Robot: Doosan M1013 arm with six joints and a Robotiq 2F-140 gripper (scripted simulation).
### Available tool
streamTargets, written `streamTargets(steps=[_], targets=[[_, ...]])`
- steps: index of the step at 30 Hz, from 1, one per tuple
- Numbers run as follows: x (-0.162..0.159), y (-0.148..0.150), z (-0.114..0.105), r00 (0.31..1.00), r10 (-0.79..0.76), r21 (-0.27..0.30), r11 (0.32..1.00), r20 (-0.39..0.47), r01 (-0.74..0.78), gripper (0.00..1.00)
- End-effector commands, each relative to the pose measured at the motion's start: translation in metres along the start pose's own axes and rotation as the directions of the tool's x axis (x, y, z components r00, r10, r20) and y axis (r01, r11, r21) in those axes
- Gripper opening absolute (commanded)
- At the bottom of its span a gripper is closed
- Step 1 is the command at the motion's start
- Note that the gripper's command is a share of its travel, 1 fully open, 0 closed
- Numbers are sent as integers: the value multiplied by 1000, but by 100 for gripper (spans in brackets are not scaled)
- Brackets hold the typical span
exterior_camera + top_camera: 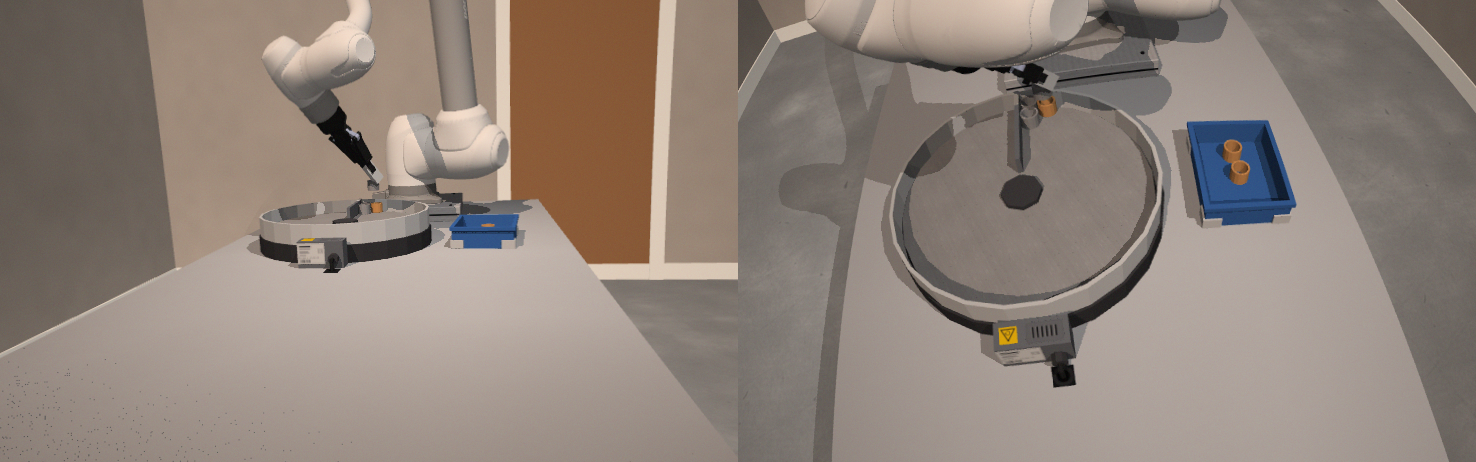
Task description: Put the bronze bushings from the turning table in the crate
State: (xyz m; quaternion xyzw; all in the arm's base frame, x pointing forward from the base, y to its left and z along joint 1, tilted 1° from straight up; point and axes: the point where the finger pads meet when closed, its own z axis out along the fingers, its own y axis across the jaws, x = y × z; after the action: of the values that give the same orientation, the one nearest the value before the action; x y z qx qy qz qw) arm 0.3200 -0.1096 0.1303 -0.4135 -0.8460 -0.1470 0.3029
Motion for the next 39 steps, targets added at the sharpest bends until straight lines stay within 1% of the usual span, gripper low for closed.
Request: streamTargets(steps=[1,13,16,20,28,30,33,35,39], targets=[[0,0,0,1000,0,0,1000,0,0,0],[0,0,0,1000,0,0,1000,0,0,0],[-4,2,-3,1000,0,0,1000,0,0,0],[-22,14,-19,1000,0,0,1000,0,0,0],[-78,51,-66,1000,0,0,1000,0,0,0],[-78,51,-66,1000,0,0,1000,0,0,0],[-97,63,-82,1000,0,0,1000,0,0,0],[-104,68,-88,1000,0,0,1000,0,0,0],[-108,70,-92,1000,0,0,1000,0,0,0]])
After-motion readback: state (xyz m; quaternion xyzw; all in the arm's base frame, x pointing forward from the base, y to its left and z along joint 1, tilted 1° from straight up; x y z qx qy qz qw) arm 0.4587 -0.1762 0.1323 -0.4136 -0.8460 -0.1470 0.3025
